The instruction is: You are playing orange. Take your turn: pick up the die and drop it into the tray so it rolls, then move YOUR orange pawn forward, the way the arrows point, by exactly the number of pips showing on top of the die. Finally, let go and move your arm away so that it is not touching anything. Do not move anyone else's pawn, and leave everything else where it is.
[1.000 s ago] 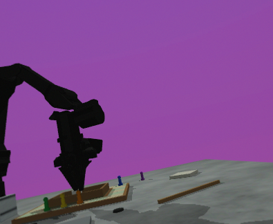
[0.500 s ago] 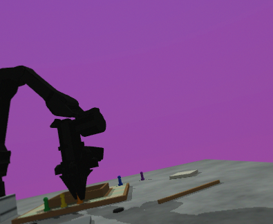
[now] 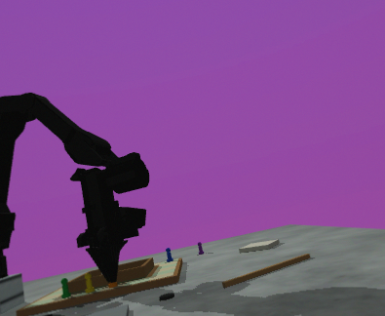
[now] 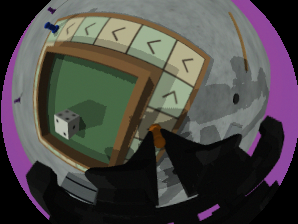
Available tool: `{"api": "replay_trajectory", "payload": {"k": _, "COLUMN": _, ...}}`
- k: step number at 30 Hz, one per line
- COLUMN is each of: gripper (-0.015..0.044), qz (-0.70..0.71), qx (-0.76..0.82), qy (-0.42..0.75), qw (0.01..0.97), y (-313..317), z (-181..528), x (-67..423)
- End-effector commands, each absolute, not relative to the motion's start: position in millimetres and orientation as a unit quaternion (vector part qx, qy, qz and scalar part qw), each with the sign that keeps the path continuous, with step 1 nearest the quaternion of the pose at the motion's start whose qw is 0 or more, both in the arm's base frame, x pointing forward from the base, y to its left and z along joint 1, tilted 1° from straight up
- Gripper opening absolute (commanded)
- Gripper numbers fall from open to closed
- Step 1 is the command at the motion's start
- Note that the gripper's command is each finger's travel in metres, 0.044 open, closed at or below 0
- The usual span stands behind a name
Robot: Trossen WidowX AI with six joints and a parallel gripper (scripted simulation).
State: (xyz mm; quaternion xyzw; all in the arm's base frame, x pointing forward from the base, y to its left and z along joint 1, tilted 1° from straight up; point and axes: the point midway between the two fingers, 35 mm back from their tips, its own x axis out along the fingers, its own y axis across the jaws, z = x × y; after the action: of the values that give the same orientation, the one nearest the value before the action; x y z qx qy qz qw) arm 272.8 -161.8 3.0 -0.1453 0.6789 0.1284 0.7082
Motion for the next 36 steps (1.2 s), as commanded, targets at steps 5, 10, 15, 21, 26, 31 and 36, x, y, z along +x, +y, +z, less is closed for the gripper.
{"api": "replay_trajectory", "payload": {"k": 5, "gripper": 0.0000, "qz": 0.129, "qx": -0.147, "qy": 0.678, "qw": 0.708, "y": -165.0, "z": 31.7, "x": 275.8}}
{"api": "replay_trajectory", "payload": {"k": 10, "gripper": 0.0000, "qz": 0.129, "qx": -0.147, "qy": 0.678, "qw": 0.708, "y": -166.3, "z": 65.3, "x": 275.7}}
{"api": "replay_trajectory", "payload": {"k": 15, "gripper": 0.0000, "qz": 0.129, "qx": -0.147, "qy": 0.678, "qw": 0.708, "y": -165.4, "z": 99.5, "x": 271.8}}
{"api": "replay_trajectory", "payload": {"k": 21, "gripper": 0.0000, "qz": 0.129, "qx": -0.147, "qy": 0.678, "qw": 0.708, "y": -162.6, "z": 130.1, "x": 265.2}}
{"api": "replay_trajectory", "payload": {"k": 26, "gripper": 0.0000, "qz": 0.129, "qx": -0.147, "qy": 0.678, "qw": 0.708, "y": -165.3, "z": 124.4, "x": 275.9}}
{"api": "replay_trajectory", "payload": {"k": 31, "gripper": 0.0000, "qz": 0.128, "qx": -0.148, "qy": 0.677, "qw": 0.709, "y": -170.0, "z": 111.3, "x": 297.5}}
{"api": "replay_trajectory", "payload": {"k": 36, "gripper": 0.0000, "qz": 0.128, "qx": -0.148, "qy": 0.677, "qw": 0.710, "y": -173.5, "z": 96.5, "x": 318.8}}
